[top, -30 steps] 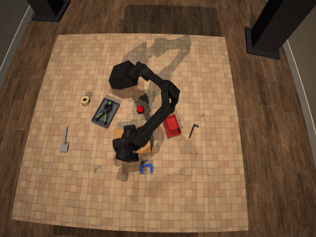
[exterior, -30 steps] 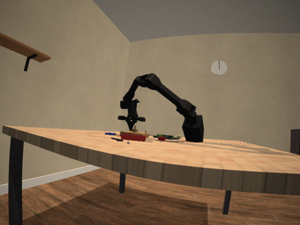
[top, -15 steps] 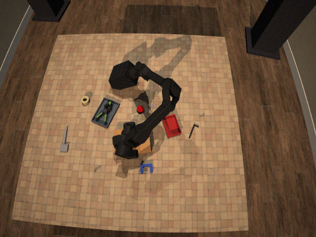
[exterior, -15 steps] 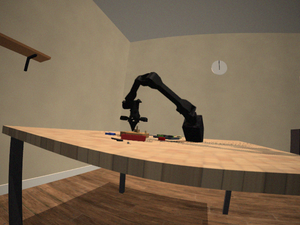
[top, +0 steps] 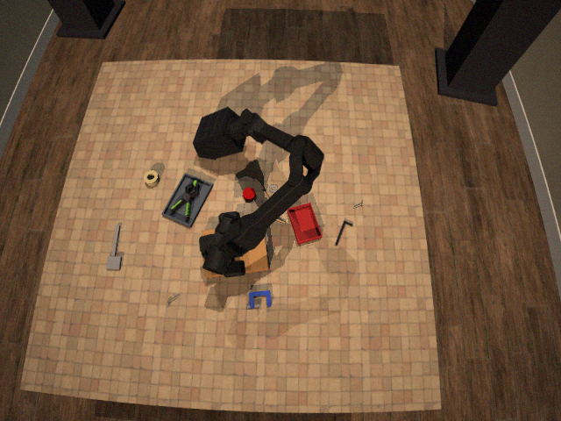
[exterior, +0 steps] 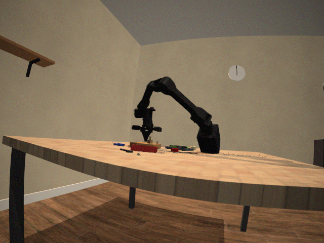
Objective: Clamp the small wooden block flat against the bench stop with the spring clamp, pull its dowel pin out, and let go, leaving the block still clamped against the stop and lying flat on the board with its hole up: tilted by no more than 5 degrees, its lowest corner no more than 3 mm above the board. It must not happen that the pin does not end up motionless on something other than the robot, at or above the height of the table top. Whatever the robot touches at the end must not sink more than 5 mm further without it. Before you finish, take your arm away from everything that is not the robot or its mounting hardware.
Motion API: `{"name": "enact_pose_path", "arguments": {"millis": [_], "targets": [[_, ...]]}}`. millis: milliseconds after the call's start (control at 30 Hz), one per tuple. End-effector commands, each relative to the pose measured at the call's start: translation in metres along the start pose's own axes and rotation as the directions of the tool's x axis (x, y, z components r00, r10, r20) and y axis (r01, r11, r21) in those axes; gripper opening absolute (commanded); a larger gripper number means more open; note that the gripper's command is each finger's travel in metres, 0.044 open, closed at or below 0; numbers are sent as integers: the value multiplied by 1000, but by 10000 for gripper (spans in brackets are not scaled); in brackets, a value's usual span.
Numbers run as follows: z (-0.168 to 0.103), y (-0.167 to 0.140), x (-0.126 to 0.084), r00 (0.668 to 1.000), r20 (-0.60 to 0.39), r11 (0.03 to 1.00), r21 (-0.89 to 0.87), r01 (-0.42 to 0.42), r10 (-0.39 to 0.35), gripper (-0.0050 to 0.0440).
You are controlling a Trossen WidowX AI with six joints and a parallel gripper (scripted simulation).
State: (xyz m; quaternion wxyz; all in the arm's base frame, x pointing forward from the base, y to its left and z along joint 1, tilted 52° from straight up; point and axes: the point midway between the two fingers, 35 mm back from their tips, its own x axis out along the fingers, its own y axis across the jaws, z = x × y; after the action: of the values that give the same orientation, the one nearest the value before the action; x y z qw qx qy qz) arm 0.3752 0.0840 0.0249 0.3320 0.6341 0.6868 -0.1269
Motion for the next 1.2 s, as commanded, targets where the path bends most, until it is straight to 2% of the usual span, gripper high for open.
{"name": "enact_pose_path", "arguments": {"millis": [0,1167], "targets": [[-1,-5,-2,1000,1,1000,-6,-4,4,0],[-1,-40,-1,1000,1,1000,-6,-4,4,0]]}}
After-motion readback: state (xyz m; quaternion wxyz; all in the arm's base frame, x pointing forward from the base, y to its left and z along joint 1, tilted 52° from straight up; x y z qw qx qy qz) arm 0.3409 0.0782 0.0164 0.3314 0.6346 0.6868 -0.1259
